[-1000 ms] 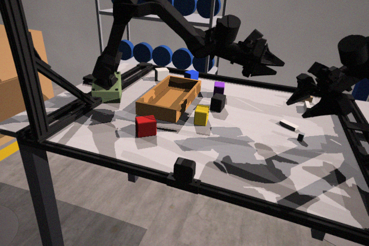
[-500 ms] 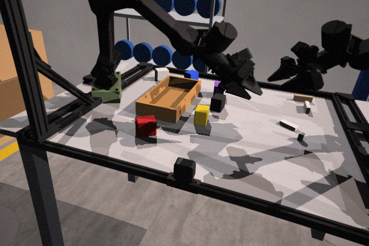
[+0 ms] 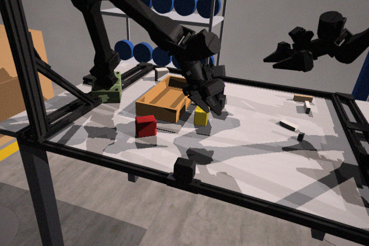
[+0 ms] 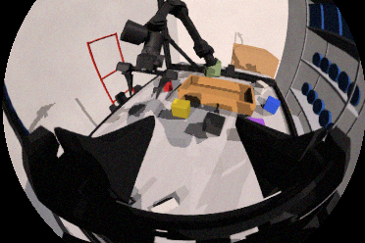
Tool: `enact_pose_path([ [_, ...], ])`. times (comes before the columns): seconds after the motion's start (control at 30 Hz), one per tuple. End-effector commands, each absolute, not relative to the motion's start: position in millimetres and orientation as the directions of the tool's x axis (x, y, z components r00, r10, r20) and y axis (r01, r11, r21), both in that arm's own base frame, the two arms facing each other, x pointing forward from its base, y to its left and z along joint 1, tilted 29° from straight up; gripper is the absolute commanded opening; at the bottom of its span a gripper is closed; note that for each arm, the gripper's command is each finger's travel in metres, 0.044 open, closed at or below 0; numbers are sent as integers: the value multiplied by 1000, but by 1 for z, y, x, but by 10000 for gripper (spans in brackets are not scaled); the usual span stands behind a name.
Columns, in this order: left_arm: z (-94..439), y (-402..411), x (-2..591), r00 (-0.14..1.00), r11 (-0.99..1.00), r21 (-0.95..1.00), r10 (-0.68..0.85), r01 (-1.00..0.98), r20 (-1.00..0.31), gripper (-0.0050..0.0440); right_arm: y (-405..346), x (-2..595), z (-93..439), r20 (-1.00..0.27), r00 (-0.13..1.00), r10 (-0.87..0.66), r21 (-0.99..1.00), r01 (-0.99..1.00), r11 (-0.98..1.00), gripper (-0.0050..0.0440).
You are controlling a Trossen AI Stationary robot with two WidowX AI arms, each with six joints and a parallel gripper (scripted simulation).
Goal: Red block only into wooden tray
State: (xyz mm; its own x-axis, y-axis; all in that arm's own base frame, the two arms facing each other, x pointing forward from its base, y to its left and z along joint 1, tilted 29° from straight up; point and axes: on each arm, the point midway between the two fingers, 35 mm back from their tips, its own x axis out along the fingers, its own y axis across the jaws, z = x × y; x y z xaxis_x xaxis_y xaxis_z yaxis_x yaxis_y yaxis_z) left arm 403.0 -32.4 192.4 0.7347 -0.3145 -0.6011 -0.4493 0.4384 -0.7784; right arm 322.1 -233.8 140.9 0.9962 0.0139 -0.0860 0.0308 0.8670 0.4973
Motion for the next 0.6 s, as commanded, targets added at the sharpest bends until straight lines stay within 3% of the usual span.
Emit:
enact_pose_path([
  [0.0, 190, -50, 375, 672, 461, -744, -348, -484, -653, 400, -254, 314, 134, -53, 999, -1, 501, 27, 865, 400],
  [0.57, 170, -96, 245, 303, 588, -511, -420, -628, -855, 400, -323, 243, 97, 17, 996, -86, 454, 69, 889, 400],
])
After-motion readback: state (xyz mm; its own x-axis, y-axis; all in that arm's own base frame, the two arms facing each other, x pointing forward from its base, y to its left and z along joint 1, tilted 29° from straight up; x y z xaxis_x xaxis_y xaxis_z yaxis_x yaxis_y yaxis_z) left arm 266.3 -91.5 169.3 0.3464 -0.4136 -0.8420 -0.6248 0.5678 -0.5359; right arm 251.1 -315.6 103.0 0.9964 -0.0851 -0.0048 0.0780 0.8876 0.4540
